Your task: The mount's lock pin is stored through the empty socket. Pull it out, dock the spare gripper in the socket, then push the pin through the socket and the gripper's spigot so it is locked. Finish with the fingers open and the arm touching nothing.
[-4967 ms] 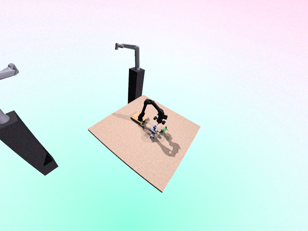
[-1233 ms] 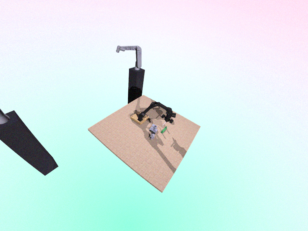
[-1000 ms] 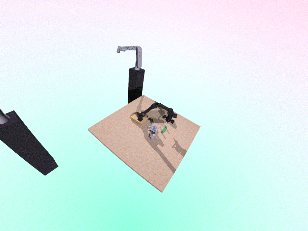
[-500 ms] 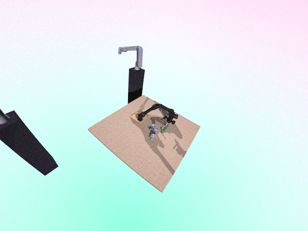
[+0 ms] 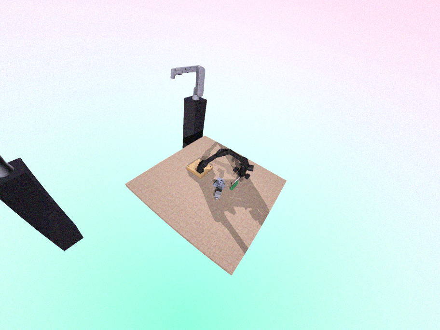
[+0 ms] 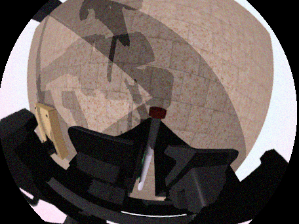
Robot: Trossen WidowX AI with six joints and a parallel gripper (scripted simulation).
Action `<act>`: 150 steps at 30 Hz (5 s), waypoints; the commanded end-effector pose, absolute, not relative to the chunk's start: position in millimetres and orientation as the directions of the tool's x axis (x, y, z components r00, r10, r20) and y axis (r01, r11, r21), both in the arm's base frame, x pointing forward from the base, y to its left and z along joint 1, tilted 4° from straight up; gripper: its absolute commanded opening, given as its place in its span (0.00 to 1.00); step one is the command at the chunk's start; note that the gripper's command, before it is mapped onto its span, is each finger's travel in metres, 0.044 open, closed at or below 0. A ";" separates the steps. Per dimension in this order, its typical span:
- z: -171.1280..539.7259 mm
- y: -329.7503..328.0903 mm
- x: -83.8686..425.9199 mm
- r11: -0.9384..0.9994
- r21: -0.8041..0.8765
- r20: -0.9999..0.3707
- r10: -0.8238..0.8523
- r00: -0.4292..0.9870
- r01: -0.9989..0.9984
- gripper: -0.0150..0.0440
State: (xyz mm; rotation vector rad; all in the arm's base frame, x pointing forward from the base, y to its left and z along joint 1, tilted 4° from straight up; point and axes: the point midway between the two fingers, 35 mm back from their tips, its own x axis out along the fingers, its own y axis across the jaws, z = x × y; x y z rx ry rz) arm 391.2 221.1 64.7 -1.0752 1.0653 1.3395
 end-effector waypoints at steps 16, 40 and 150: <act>35.5 222.4 389.6 -0.032 0.014 -0.980 0.199 -0.020 -0.999 0.25; 24.8 223.0 389.4 -0.031 0.009 -0.979 0.201 -0.015 -0.999 0.25; 16.4 157.9 392.3 -0.052 0.007 -0.984 0.180 -0.017 -0.999 0.56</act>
